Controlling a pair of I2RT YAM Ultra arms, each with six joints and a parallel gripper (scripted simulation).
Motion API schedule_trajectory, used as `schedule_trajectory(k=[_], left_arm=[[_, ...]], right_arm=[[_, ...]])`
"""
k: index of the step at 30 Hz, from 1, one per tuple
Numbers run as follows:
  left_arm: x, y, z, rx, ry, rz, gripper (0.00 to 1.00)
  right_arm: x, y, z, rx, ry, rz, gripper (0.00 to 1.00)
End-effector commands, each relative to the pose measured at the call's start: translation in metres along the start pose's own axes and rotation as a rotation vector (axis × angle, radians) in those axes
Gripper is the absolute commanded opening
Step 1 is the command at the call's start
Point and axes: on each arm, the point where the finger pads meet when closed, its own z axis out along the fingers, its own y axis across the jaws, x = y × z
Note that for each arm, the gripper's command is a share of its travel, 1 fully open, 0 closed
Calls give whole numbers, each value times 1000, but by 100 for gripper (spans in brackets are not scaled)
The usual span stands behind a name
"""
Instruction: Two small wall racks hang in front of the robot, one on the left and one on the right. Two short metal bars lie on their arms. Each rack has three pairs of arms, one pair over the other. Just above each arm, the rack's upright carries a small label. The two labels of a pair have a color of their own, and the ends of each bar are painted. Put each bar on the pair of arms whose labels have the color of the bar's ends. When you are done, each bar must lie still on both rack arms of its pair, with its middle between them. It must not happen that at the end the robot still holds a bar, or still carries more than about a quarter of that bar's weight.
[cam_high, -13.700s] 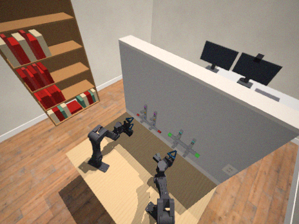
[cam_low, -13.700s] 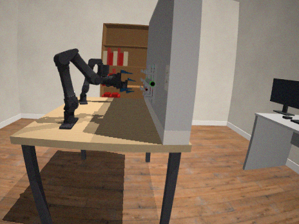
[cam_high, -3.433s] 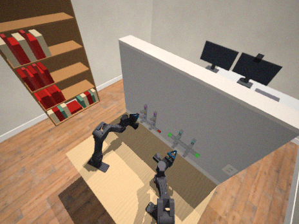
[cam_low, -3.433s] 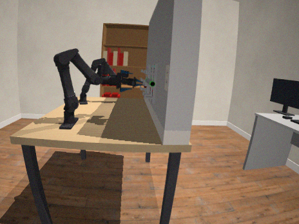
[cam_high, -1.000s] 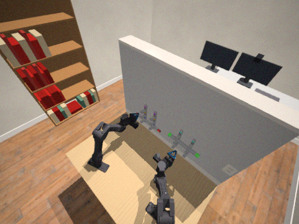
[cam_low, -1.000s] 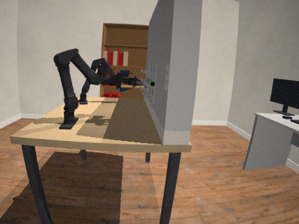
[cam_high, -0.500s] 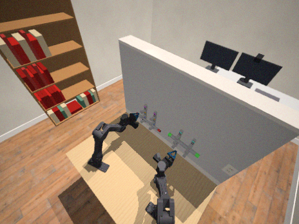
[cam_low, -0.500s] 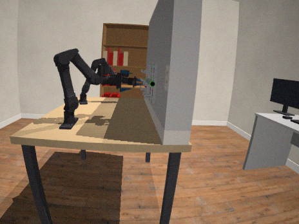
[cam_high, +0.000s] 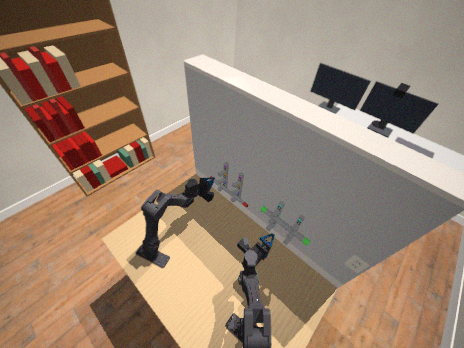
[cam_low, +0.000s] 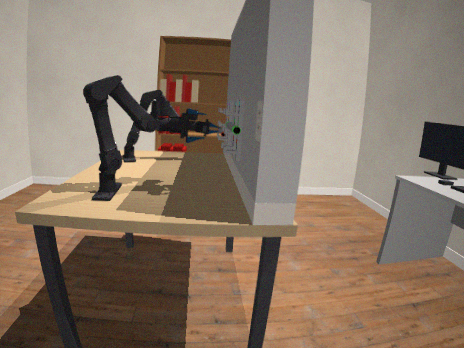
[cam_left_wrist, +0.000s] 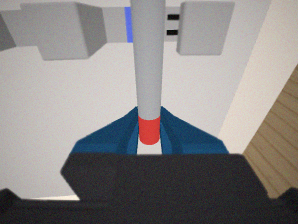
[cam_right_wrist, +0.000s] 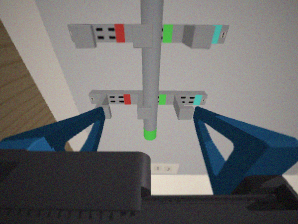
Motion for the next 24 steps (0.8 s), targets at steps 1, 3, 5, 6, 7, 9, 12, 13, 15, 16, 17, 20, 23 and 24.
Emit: schedule_trajectory(k=[1,3,5,6,7,9,12,13,15,16,17,20,23,24], left_arm=[[1,32,-8,-88,-2,-4,0],[1,32,-10,-88,-2,-4,0],[1,32,-11,-88,-2,-4,0],[1,32,-12,-88,-2,-4,0],[1,32,-13,-88,-2,-4,0],[1,32,-15,-88,-2,-4,0],[1,31,-17,-88,-2,-4,0],[1,31,-18,-88,-2,-4,0],[1,31,-19,-88,-2,-4,0],[1,31,-19,-88,-2,-4,0],[1,31,-20,-88,-2,-4,0],[1,30,-22,-88,-2,-4,0],[1,30,-25,-88,-2,-4,0],[1,29,-26,-88,-2,-4,0]], right_arm=[[1,-7,-5,12,-3,15,100],[1,-7,-5,12,-3,15,100],[1,-7,-5,12,-3,15,100],[1,-7,-5,12,-3,15,100],[1,-7,-5,12,-3,15,100],[1,-7,-5,12,-3,15,100],[1,-7,-5,12,-3,15,100],[1,-7,-5,12,-3,15,100],[1,-7,-5,12,-3,15,100],[1,-7,-5,12,-3,15,100],[1,-7,-5,12,-3,15,100],[1,-7,-5,12,-3,15,100],[1,-7,-5,12,-3,15,100],[1,-7,-5,12,-3,15,100]])
